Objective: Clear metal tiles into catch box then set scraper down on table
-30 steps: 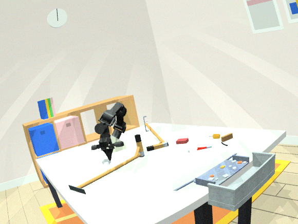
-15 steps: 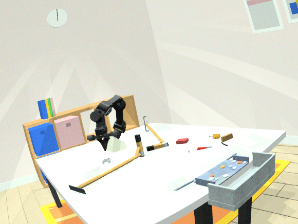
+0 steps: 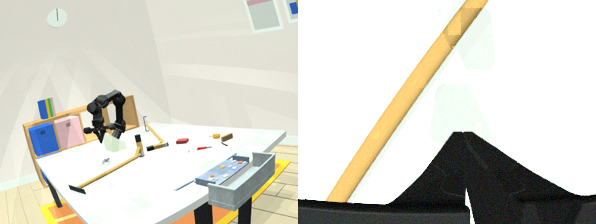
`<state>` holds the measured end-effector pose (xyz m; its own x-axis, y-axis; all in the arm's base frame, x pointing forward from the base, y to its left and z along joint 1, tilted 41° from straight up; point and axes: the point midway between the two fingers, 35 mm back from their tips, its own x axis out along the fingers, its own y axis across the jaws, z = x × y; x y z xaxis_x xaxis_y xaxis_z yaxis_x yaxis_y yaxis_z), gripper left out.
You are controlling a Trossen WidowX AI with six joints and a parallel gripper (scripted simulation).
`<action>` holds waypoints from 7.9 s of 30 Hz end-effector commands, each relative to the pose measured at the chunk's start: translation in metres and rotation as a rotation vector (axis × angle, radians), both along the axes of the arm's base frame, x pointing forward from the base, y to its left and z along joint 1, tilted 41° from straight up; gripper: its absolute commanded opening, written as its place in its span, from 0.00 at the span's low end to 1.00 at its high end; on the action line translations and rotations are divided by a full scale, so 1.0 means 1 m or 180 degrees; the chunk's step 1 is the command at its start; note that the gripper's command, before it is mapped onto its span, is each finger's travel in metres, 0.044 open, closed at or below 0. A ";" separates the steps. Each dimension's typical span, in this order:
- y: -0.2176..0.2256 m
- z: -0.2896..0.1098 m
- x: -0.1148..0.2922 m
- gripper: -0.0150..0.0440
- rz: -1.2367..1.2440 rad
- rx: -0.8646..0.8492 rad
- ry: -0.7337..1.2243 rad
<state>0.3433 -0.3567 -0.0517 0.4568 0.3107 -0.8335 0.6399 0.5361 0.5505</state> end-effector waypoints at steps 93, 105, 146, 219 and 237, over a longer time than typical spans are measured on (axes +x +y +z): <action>0.100 -0.117 0.057 0.25 0.0021 0.0053 -0.0042; 0.100 -0.114 0.069 0.25 0.0022 0.0052 -0.0043; 0.105 -0.101 0.108 0.25 0.0022 0.0056 -0.0051; 0.046 -0.014 0.120 0.25 0.0187 -0.0090 -0.0208; 0.029 -0.016 0.083 0.25 0.0268 -0.0011 -0.0265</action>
